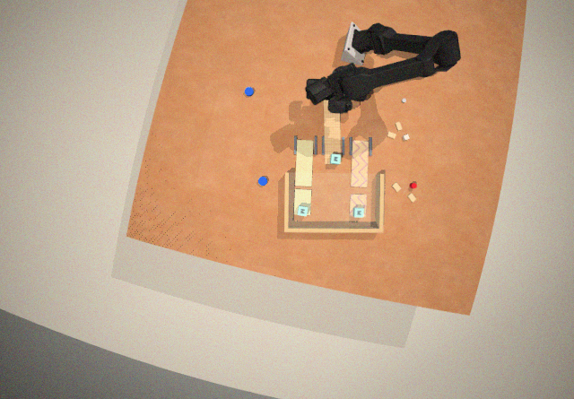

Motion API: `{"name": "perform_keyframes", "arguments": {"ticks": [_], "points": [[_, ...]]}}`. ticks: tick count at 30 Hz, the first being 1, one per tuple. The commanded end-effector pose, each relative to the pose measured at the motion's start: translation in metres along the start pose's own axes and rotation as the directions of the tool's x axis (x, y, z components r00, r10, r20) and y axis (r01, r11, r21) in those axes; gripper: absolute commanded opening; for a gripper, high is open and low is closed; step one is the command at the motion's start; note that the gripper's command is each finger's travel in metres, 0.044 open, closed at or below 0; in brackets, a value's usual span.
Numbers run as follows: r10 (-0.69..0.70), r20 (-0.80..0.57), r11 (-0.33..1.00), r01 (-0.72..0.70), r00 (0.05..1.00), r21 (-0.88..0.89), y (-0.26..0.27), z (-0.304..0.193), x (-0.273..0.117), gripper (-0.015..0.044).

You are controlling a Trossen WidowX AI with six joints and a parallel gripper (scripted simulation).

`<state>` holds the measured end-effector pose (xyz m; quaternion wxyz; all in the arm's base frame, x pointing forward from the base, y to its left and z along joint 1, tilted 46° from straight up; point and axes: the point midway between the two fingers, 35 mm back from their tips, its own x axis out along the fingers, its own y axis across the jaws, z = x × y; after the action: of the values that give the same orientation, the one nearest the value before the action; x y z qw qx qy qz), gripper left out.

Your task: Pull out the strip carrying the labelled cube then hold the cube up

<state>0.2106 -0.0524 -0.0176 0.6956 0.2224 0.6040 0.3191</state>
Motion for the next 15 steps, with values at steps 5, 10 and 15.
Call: {"name": "perform_keyframes", "arguments": {"ticks": [5, 10, 15], "points": [[-0.01, -0.005, 1.0, 0.01, 1.0, 0.019, -0.002, 0.01, -0.018, 0.0053], [-0.009, -0.004, 0.996, 0.01, 1.0, 0.088, -0.001, 0.032, -0.02, 0.0184], [-0.009, -0.003, 0.996, 0.01, 1.0, 0.087, -0.001, 0.049, -0.023, 0.0315]]}}
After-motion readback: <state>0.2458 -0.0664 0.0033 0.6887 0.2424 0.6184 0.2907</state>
